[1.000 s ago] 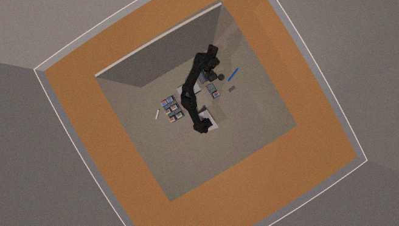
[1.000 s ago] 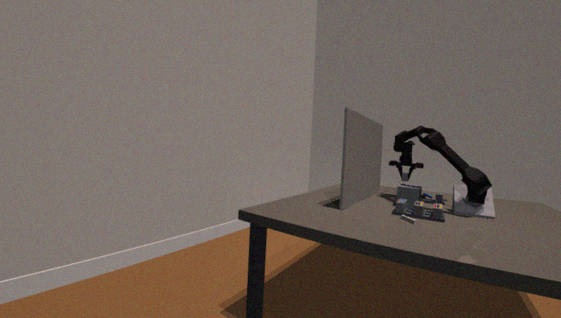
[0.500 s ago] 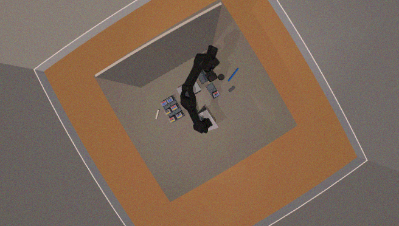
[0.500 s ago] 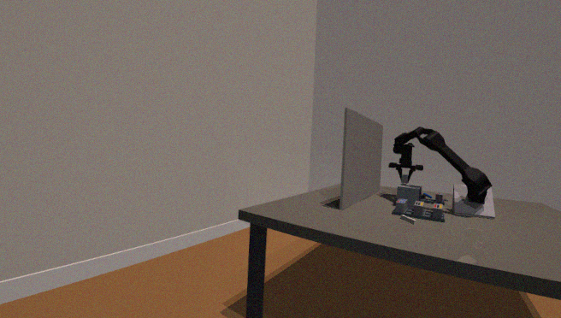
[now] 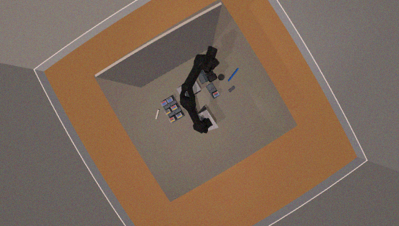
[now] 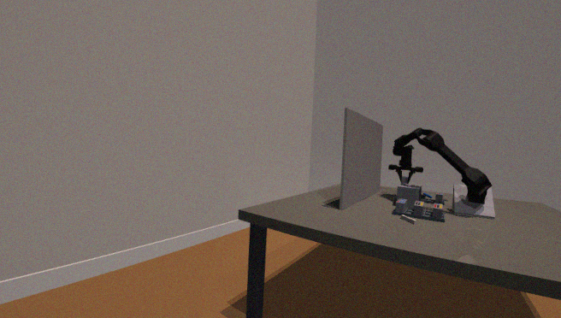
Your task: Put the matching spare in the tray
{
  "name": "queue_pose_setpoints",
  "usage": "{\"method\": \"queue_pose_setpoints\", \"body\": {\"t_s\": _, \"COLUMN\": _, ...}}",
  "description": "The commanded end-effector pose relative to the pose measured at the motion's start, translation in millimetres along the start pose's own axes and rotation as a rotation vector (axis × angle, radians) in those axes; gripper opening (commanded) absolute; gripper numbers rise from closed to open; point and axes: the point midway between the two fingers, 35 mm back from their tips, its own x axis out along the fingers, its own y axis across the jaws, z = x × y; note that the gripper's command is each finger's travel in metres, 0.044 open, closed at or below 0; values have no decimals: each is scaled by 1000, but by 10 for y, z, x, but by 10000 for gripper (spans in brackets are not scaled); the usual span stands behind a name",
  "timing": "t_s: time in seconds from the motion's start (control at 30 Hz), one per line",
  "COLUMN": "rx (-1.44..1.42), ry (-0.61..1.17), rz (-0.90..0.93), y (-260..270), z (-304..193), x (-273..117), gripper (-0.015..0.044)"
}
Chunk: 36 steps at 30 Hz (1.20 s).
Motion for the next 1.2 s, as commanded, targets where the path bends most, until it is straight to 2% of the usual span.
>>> {"method": "queue_pose_setpoints", "body": {"t_s": 0.0, "rx": 6, "ry": 6, "rz": 3, "y": 0, "z": -2, "x": 38, "gripper": 0}}
{"method": "queue_pose_setpoints", "body": {"t_s": 1.17, "rx": 5, "ry": 12, "rz": -2, "y": -18, "z": -17, "x": 318, "gripper": 0}}
